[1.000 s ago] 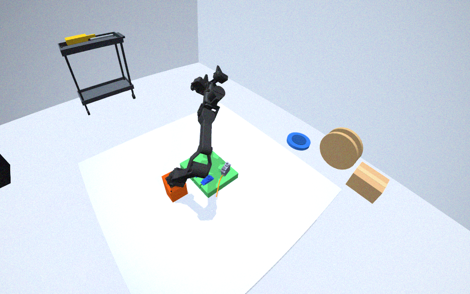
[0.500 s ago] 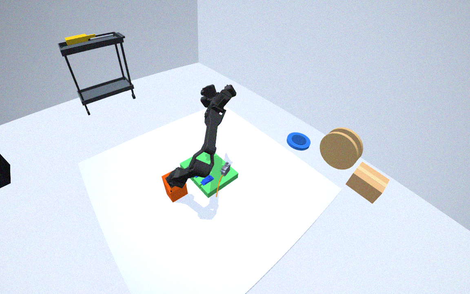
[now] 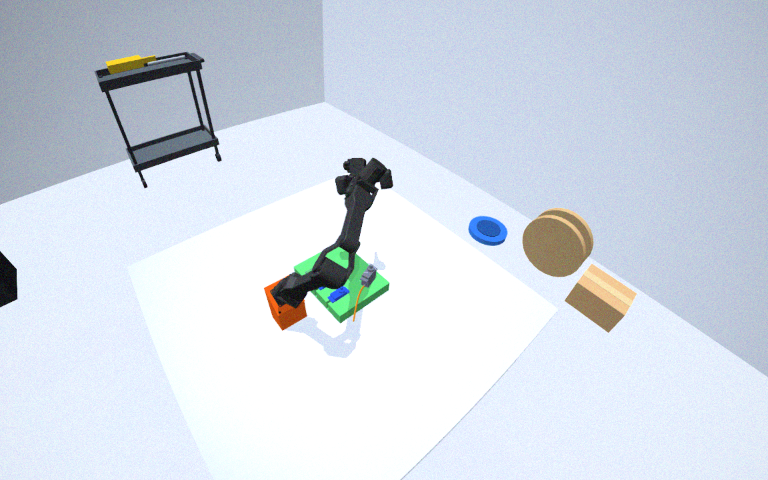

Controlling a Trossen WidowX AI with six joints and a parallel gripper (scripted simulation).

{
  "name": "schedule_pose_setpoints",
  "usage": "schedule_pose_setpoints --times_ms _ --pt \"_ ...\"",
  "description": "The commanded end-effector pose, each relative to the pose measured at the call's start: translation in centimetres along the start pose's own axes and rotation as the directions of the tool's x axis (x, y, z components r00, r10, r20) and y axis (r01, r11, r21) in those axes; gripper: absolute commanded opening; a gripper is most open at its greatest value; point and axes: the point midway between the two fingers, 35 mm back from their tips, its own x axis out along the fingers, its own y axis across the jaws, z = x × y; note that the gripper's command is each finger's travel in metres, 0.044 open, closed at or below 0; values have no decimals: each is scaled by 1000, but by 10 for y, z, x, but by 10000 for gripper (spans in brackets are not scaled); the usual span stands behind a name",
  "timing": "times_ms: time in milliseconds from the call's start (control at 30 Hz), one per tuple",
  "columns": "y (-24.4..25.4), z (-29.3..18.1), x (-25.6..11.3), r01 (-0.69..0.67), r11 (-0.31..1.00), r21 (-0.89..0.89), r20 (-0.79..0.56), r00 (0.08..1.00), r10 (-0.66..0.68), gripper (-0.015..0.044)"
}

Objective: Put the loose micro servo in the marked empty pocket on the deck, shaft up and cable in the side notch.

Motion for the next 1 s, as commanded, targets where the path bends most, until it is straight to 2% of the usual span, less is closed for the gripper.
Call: schedule_pose_setpoints --times_ms 0,233,467,967 --pt "4 -37 7 -19 996 88 -142 989 32 440" --pt "7 -91 7 -4 978 209 -337 938 76 440" --pt "12 -143 -2 51 950 309 -519 846 123 440" --pt "25 -240 -46 246 886 394 -819 532 216 440"
